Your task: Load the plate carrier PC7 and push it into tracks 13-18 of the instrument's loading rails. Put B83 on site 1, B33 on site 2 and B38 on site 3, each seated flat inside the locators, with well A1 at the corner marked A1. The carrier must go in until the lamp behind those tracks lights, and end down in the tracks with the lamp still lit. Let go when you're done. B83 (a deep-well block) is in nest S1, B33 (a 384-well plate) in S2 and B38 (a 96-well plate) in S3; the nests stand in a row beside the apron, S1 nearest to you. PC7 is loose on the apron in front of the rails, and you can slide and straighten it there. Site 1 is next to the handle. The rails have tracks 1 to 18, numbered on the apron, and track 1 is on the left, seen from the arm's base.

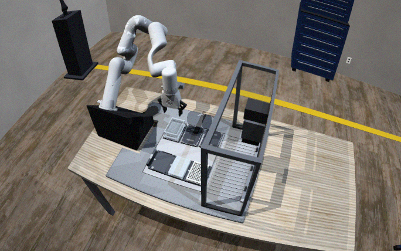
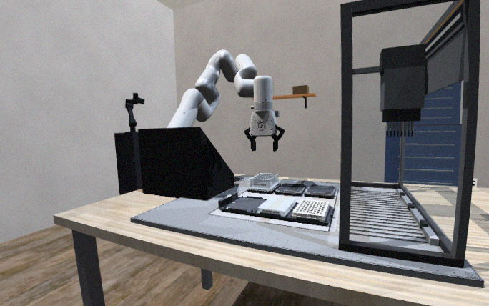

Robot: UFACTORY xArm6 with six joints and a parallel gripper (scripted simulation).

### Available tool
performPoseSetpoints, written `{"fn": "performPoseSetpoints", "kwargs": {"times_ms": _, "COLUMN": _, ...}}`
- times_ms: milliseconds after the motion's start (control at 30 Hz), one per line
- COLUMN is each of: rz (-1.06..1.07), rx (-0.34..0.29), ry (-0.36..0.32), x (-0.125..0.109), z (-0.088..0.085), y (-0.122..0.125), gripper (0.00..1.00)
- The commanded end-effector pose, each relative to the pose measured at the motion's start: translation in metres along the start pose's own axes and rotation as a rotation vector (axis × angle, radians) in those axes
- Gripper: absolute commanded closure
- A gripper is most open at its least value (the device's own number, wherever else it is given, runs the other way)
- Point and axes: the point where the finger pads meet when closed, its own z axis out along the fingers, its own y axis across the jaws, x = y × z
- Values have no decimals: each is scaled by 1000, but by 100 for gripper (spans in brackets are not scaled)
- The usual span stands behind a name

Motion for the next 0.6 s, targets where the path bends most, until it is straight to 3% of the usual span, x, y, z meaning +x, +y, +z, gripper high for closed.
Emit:
{"fn": "performPoseSetpoints", "kwargs": {"times_ms": 0, "rz": -1, "rx": -3, "ry": -1, "x": 0, "z": 4, "y": 1, "gripper": 0}}
{"fn": "performPoseSetpoints", "kwargs": {"times_ms": 567, "rz": -1, "rx": -3, "ry": -1, "x": 0, "z": 29, "y": 1, "gripper": 0}}
